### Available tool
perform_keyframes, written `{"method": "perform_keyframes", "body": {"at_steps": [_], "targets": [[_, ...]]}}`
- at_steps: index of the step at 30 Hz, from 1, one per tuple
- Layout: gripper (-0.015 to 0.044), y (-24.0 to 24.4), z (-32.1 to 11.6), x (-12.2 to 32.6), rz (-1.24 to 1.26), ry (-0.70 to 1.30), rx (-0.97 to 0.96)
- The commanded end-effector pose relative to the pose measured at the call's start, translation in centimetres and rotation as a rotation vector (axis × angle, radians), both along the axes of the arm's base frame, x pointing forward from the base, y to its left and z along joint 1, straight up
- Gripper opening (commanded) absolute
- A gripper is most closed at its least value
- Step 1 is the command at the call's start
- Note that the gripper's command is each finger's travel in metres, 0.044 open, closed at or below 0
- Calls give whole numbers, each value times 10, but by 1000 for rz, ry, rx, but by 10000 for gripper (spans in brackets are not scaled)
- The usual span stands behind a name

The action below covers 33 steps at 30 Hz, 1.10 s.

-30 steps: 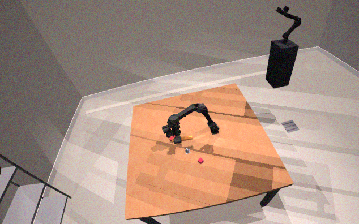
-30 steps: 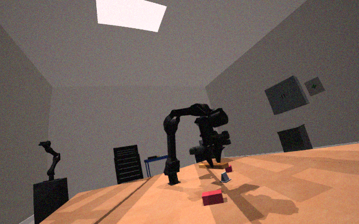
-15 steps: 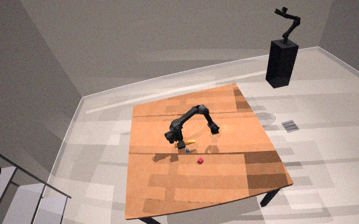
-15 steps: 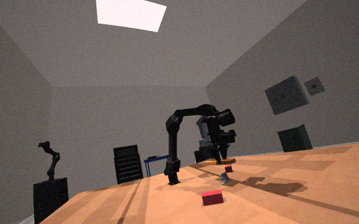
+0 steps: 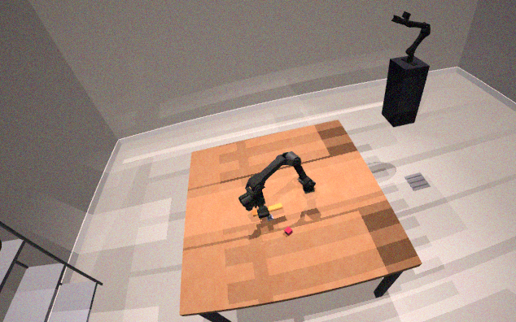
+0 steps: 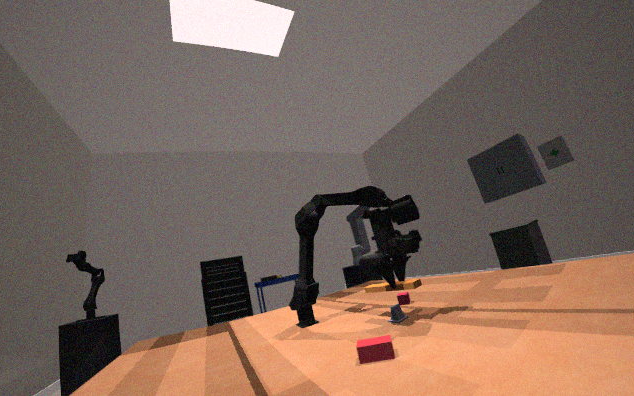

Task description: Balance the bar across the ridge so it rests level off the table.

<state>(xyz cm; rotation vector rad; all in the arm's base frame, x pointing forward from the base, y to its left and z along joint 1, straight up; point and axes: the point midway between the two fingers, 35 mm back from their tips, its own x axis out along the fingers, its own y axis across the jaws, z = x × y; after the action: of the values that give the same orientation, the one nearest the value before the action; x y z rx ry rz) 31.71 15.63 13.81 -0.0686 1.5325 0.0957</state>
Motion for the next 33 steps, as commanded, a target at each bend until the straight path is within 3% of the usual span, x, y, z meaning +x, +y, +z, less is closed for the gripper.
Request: {"method": "perform_keyframes", "body": {"at_steps": [1, 33], "targets": [[0, 1, -7, -1, -3, 4, -3], [0, 1, -37, 0, -3, 4, -3]]}}
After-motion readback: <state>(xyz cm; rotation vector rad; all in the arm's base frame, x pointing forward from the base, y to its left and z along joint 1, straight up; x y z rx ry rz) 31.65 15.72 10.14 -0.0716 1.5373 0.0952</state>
